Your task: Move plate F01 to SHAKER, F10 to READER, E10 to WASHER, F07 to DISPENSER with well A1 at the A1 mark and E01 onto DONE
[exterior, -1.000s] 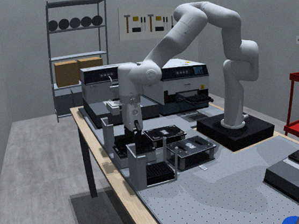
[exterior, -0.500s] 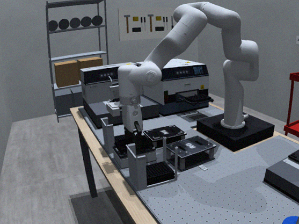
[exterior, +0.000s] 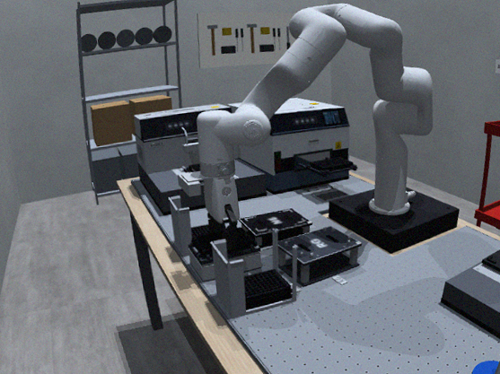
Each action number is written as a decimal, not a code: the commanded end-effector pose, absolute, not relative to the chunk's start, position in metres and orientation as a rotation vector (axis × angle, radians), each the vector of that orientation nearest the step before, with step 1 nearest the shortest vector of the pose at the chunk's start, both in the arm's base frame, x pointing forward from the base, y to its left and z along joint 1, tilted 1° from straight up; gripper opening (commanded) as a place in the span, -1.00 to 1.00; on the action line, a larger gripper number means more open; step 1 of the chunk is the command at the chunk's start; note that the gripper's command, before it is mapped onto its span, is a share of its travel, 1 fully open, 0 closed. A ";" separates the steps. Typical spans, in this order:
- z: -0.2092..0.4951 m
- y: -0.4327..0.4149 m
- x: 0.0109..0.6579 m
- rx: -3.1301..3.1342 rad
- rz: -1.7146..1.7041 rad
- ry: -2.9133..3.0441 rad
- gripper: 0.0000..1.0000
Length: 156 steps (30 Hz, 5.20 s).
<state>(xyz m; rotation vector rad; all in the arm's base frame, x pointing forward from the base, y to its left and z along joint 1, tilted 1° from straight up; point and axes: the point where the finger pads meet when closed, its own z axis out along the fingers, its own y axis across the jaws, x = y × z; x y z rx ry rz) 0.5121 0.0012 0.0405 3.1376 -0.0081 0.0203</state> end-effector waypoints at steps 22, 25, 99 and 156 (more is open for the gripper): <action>0.040 0.001 0.514 3.138 0.028 -0.009 1.00; 0.040 0.001 0.514 3.138 0.028 -0.009 1.00; 0.117 0.001 0.513 3.138 0.028 -0.008 1.00; 0.182 0.002 0.512 3.138 0.028 -0.008 1.00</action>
